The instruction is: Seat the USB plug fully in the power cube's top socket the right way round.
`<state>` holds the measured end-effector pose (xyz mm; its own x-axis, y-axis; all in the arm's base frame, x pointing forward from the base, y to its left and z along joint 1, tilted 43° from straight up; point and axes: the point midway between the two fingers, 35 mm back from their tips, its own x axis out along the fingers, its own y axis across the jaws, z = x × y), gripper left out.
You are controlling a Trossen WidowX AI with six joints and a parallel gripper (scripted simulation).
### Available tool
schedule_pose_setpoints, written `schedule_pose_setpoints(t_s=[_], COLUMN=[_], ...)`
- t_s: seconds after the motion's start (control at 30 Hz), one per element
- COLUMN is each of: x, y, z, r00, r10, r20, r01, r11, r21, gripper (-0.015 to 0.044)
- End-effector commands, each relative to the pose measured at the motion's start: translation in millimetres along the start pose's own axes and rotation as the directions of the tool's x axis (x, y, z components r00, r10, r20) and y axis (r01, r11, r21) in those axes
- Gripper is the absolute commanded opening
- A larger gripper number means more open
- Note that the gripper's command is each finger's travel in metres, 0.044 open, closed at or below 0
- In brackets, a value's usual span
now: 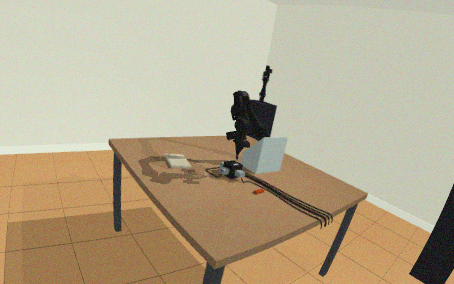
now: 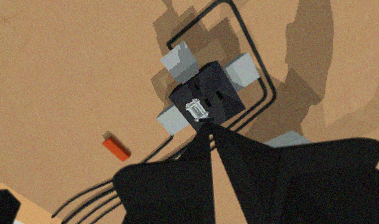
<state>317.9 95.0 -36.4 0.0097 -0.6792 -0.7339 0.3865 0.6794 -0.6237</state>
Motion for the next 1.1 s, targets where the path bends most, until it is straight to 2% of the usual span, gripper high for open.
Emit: schedule_pose_setpoints(t_s=[0.0,0.5,1.07], x=[0.1,0.1,0.1], y=[0.1,0.1,0.1], z=[-0.2,-0.2,-0.2], r00=[1.0,1.0,1.0], r10=[0.0,0.0,0.0], r20=[0.0,0.0,0.0], r01=[0.0,0.0,0.0], r11=[0.993,0.872,0.576], r21=[-0.119,-0.49,-0.817], gripper=[0.0,0.0,0.0])
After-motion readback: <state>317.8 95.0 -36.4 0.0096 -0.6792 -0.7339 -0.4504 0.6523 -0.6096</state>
